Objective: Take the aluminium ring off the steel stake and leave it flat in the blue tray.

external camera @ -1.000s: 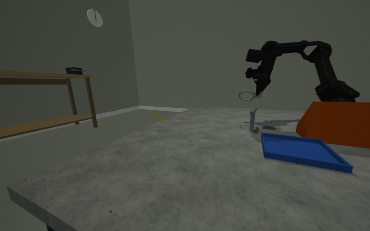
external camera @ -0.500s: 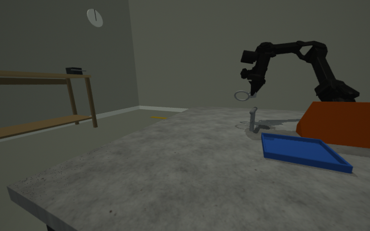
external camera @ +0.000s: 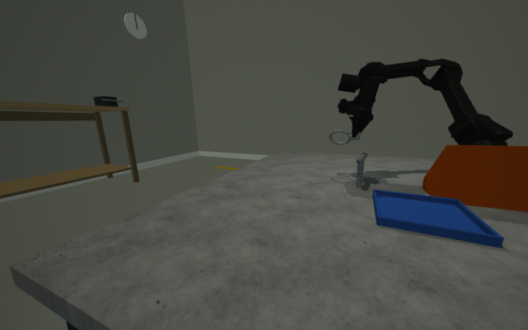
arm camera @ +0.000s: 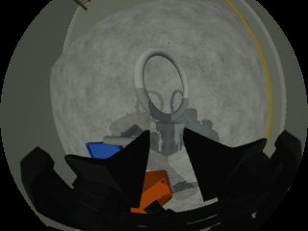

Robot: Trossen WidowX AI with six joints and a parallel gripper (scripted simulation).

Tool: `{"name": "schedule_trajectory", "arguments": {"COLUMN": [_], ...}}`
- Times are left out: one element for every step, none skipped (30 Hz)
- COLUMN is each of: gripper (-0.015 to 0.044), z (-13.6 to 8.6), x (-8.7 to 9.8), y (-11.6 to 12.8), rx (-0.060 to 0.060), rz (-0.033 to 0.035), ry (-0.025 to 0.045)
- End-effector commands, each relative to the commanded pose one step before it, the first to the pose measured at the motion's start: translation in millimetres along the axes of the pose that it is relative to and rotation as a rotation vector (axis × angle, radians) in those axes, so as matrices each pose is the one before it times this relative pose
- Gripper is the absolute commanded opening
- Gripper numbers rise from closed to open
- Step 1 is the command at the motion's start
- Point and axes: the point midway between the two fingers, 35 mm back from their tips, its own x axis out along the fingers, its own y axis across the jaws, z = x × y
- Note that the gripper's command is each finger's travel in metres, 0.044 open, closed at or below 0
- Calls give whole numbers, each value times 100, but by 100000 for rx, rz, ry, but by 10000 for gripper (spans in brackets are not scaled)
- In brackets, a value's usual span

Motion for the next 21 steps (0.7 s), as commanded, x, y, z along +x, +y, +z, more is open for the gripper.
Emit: {"name": "schedule_trajectory", "arguments": {"gripper": [0, 0, 0, 0, 0, 0, 0, 0, 0, 0, 0, 0, 0, 0, 0, 0, 0, 0, 0, 0, 0], "z": [378, 0, -16, -49, -81, -96, -94, -93, -91, -90, -88, -87, -85, -84, -82, -80, -79, -77, -75, -73, -72], "x": [-164, 0, -6, -17, -29, -35, -35, -34, -34, -34, -34, -34, -34, -34, -34, -34, -34, -33, -33, -33, -33], "y": [-6, 0, 19, 58, 97, 118, 119, 121, 122, 123, 125, 126, 127, 129, 130, 131, 133, 134, 135, 136, 137], "rx": [-58, 0, -366, -1099, -1831, -2202, -2200, -2198, -2197, -2195, -2194, -2192, -2190, -2189, -2188, -2186, -2184, -2183, -2181, -2179, -2178], "rz": [-47, 0, 18, 51, 77, 80, 66, 52, 38, 23, 9, -5, -19, -33, -47, -61, -75, -89, -103, -116, -130], "ry": [-1037, 0, -123, -369, -616, -742, -742, -743, -743, -743, -742, -741, -740, -739, -738, -736, -734, -731, -729, -726, -723]}}
